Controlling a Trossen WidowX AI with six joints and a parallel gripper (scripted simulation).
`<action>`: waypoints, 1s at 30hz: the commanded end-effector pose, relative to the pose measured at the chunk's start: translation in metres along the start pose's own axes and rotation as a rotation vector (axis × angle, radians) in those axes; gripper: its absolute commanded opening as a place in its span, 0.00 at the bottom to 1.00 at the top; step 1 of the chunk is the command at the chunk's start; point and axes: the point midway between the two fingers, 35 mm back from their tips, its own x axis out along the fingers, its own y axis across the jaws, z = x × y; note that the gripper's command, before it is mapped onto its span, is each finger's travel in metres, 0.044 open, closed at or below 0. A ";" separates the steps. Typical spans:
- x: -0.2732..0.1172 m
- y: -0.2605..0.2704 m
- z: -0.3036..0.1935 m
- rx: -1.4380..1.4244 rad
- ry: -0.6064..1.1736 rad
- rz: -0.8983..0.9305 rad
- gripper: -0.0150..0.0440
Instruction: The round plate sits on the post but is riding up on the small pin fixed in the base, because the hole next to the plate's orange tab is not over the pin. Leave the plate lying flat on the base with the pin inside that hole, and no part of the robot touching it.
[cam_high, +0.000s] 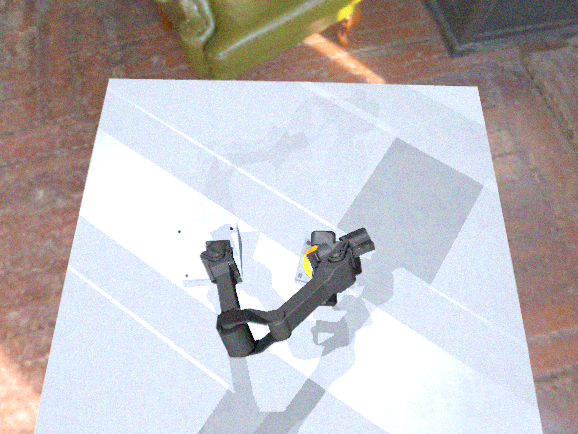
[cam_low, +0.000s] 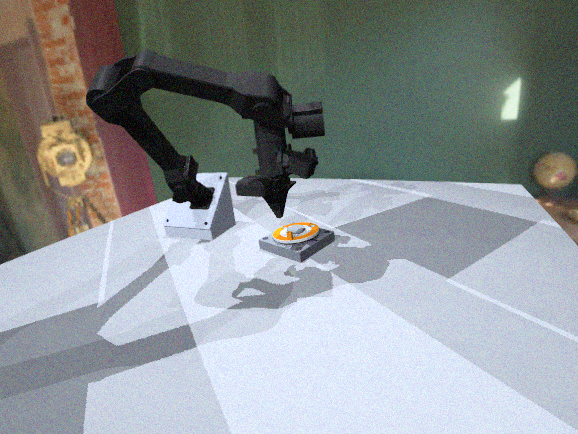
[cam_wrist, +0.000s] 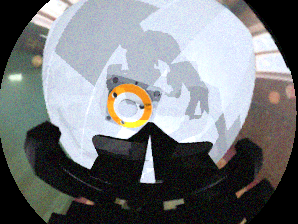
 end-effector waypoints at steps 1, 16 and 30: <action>0.016 -0.001 0.000 -0.006 0.002 -0.004 0.25; 0.041 -0.002 0.005 -0.005 0.001 -0.007 0.25; 0.042 0.000 0.023 -0.005 0.001 -0.007 0.25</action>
